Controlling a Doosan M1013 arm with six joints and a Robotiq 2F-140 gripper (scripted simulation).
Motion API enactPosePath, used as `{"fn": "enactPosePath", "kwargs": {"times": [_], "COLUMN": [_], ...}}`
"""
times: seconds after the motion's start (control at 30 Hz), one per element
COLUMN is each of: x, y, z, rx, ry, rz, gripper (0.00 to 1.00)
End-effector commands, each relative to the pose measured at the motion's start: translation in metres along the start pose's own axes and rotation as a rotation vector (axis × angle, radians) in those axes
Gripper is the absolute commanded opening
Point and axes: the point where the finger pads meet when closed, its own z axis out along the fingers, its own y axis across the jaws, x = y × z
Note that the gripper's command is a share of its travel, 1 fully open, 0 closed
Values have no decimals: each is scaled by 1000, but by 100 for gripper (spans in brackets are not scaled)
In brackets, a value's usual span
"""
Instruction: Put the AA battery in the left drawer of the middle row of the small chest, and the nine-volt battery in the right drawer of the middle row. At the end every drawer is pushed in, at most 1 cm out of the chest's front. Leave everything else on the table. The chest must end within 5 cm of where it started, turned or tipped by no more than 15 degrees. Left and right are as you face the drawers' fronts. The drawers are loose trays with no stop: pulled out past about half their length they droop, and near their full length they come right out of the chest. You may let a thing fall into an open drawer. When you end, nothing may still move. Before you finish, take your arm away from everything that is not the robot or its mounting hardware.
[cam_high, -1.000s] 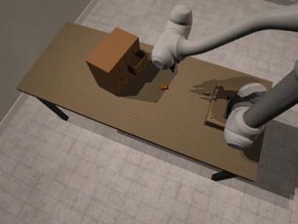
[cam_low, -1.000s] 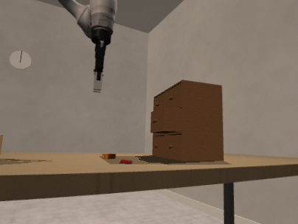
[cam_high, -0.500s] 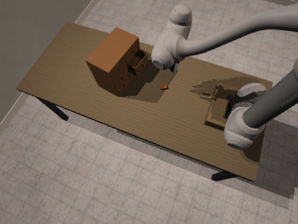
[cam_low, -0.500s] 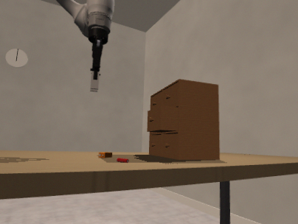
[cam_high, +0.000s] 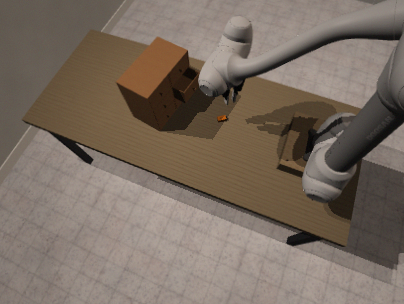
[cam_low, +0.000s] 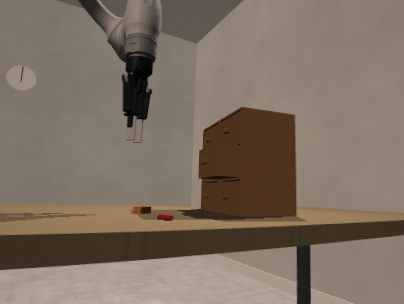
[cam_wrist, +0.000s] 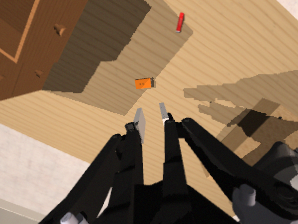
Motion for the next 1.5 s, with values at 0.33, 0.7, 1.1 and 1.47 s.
{"fn": "enactPosePath", "kwargs": {"times": [0.33, 0.7, 1.1, 1.47], "x": [25, 28, 28, 28], "y": [-18, -20, -20, -20], "z": [96, 115, 116, 116], "rx": [10, 18, 2, 2], "ry": [-5, -11, 34, 34], "rz": [800, 1345, 1700, 1700], "gripper": [20, 20, 26, 26]}}
